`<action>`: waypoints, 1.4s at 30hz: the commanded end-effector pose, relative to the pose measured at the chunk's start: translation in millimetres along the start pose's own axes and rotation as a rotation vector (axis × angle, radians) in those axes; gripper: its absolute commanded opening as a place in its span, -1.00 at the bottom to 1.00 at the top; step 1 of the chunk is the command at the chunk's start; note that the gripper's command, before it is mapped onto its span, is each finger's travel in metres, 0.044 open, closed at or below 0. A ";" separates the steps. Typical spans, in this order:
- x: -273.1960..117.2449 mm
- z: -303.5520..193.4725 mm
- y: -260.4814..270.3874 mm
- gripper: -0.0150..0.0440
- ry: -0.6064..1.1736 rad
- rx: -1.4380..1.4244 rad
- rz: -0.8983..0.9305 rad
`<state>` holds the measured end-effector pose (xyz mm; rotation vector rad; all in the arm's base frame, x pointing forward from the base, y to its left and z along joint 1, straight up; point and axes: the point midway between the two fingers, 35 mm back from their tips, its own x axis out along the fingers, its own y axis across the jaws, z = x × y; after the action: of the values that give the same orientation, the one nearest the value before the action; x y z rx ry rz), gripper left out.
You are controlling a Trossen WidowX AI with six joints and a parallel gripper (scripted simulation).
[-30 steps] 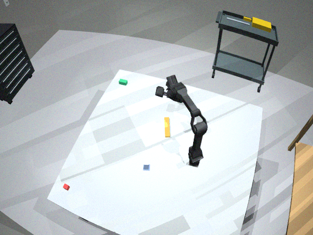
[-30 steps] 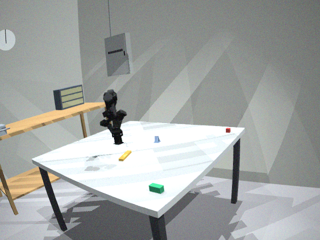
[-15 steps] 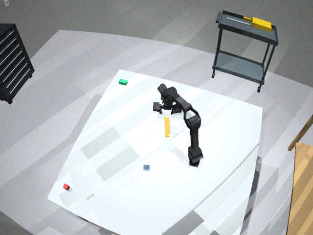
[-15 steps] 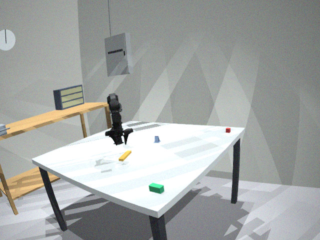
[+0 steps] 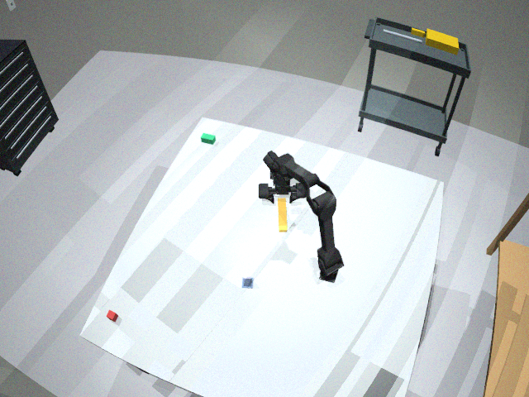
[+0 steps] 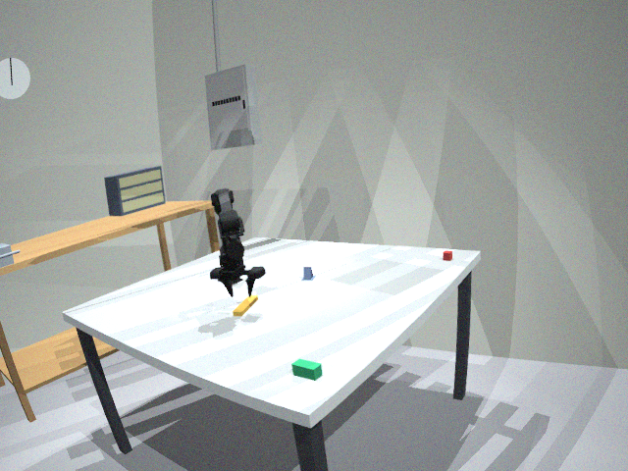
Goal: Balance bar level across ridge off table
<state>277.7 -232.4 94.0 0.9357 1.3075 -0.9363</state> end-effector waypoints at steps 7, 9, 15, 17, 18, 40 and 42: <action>20.2 -2.5 -2.1 0.58 0.014 -0.004 -0.013; 22.4 -2.5 -2.1 0.58 0.014 -0.004 -0.013; 32.1 -2.5 -2.1 0.58 0.014 -0.004 -0.013; 35.4 -2.6 -2.2 0.58 0.015 -0.004 -0.013; 37.0 -2.6 -2.2 0.58 0.015 -0.004 -0.013; 43.6 -3.2 -2.1 0.40 0.016 0.000 -0.010; 43.6 -3.2 -2.1 0.22 0.016 0.000 -0.010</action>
<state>276.2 -231.4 50.2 0.9382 1.3273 -0.9387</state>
